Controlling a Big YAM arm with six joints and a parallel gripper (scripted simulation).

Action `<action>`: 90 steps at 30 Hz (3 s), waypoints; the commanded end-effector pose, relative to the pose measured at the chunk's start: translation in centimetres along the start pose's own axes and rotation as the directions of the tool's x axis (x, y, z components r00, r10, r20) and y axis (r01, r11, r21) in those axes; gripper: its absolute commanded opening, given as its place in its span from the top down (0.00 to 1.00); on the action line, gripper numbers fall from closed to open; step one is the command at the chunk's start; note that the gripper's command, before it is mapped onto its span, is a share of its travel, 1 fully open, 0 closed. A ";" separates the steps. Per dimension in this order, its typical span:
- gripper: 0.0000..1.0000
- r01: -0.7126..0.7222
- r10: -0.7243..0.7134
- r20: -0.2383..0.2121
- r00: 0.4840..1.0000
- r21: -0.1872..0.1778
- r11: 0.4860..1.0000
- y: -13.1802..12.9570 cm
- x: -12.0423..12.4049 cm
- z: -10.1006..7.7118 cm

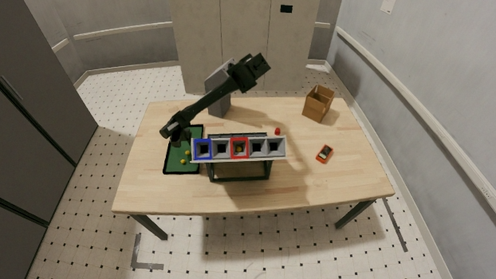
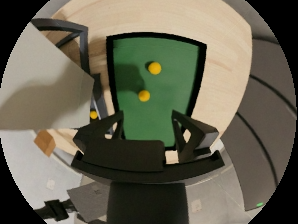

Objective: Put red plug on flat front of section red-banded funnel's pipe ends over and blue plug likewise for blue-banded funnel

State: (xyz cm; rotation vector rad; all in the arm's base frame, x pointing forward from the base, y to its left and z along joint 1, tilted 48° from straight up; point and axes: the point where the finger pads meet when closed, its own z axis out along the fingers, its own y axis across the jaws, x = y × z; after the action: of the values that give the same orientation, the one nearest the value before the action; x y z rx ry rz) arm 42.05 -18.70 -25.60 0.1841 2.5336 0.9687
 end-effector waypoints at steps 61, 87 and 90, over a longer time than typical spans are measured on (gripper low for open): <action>0.20 0.018 -0.018 0.013 1.000 0.008 1.000 0.7 0.0 8.7; 0.20 -0.022 0.022 0.013 1.000 0.006 1.000 1.0 0.7 8.8; 0.20 -0.025 0.025 0.013 1.000 0.005 1.000 1.0 0.7 8.8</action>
State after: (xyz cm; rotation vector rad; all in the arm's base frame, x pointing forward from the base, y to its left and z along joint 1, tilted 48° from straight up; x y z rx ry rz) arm 45.28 -13.04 -30.76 0.2030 2.5222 0.9545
